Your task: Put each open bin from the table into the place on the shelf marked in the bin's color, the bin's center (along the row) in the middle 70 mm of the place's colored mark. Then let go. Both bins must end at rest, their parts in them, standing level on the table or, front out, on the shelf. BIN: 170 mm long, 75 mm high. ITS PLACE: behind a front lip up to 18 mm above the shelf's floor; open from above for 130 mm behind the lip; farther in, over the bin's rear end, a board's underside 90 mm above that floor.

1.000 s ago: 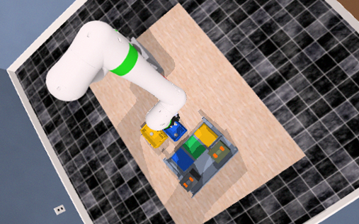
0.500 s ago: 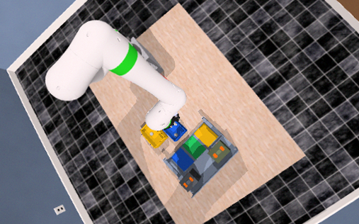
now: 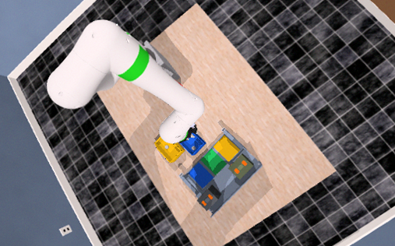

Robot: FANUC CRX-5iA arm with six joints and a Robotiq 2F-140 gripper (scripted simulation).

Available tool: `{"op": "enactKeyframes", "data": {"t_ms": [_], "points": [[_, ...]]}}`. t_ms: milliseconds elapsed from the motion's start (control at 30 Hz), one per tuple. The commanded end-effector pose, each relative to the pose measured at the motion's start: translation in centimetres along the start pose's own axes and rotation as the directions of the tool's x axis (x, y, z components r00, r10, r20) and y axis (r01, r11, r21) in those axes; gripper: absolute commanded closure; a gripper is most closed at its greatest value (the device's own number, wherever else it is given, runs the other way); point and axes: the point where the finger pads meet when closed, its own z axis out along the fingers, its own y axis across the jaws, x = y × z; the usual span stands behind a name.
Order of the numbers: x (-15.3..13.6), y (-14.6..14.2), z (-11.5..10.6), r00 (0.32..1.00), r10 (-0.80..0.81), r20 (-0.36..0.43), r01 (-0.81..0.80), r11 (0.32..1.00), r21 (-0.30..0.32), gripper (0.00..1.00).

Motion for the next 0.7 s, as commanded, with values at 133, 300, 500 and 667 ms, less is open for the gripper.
{"op": "enactKeyframes", "data": {"t_ms": [133, 300, 500, 667], "points": [[0.0, 0.0, -0.7, 1.000, 0.000, 0.000, 0.000, 1.000, 0.000, 0.85], [0.0, 0.0, -1.4, 1.000, 0.000, 0.000, 0.000, 1.000, 0.000, 0.85], [0.0, 0.0, -2.4, 1.000, 0.000, 0.000, 0.000, 1.000, 0.000, 0.85], [0.0, 0.0, -3.1, 1.000, 0.000, 0.000, 0.000, 1.000, 0.000, 0.85]]}}
